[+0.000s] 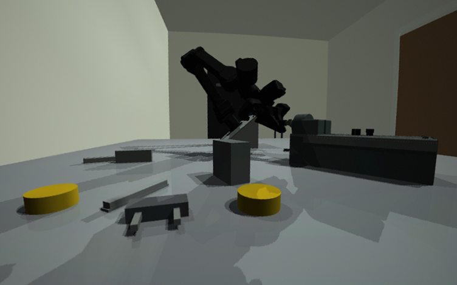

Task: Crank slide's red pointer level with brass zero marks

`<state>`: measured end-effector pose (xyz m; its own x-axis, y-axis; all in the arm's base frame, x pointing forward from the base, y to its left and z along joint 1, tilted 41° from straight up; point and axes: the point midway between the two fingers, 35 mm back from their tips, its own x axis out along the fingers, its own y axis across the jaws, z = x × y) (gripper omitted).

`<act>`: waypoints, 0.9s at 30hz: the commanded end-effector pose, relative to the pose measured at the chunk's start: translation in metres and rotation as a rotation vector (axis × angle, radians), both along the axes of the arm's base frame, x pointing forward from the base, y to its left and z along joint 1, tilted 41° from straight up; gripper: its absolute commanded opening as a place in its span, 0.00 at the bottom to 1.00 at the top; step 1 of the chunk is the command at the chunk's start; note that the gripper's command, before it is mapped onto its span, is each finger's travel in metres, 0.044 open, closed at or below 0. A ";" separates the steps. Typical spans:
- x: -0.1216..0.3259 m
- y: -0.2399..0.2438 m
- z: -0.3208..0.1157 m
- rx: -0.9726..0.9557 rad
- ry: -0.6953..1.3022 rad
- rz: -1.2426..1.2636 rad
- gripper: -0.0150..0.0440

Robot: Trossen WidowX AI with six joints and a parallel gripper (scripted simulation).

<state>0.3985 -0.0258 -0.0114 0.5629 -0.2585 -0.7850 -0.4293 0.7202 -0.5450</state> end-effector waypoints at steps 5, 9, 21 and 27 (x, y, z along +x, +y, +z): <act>0.000 -0.012 -0.008 -0.002 -0.002 -0.002 0.25; -0.001 -0.015 -0.014 -0.002 -0.002 -0.002 0.25; -0.005 -0.019 -0.028 -0.003 -0.002 -0.002 0.25; -0.007 -0.019 -0.034 -0.003 -0.002 -0.002 0.25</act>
<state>0.3938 -0.0434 -0.0374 0.5735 -0.2605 -0.7767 -0.4221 0.7187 -0.5526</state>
